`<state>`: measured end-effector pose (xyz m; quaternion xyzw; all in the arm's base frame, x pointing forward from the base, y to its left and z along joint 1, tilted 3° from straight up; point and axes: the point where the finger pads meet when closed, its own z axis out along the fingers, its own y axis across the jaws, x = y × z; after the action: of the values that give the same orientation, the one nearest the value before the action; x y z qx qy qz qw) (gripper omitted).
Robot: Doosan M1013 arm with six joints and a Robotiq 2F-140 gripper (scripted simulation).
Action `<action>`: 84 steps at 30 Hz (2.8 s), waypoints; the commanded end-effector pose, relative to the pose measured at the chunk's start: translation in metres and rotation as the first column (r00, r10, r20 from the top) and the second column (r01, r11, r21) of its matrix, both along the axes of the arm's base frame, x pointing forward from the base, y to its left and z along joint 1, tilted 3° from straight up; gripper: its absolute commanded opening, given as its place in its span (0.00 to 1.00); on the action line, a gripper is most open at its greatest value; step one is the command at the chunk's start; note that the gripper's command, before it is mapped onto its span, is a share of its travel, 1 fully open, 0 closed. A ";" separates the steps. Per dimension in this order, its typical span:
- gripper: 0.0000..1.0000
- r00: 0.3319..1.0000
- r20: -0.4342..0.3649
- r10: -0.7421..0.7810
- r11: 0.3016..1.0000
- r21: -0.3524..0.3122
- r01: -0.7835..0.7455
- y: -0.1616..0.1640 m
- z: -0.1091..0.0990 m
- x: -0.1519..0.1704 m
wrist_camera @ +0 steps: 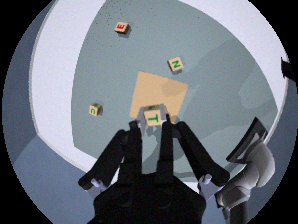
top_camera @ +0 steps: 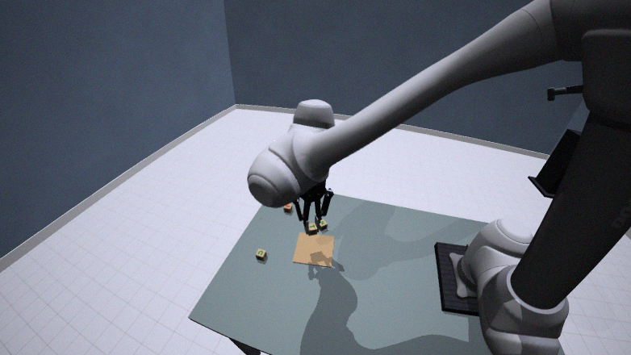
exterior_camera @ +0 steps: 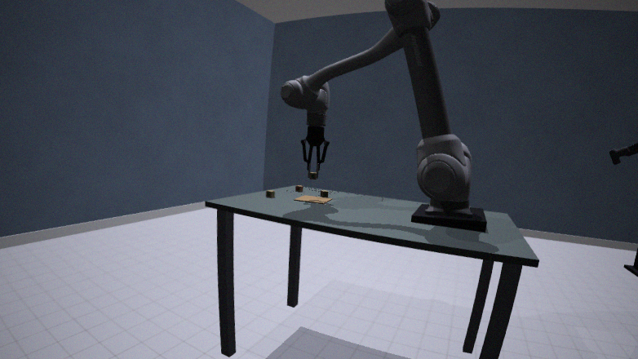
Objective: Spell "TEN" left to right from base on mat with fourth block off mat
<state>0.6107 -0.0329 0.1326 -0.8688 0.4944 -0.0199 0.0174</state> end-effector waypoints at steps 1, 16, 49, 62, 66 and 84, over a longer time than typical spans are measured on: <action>0.16 0.999 0.001 -0.046 0.999 0.002 0.046 0.000 0.005 0.001; 0.16 0.842 -0.012 -0.540 0.841 0.027 0.540 0.008 0.005 0.000; 0.16 -0.052 -0.064 -0.997 -0.055 0.042 0.998 0.023 0.005 -0.003; 0.16 -0.446 -0.085 -0.891 -0.450 0.033 0.892 0.029 0.005 -0.005; 0.16 -0.562 -0.090 -0.822 -0.566 0.028 0.824 0.031 0.005 -0.005; 0.16 -0.921 -0.105 -0.375 -0.926 0.001 0.377 0.040 0.005 -0.007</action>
<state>0.6091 0.0035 0.1390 0.2684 0.9628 0.0171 0.0270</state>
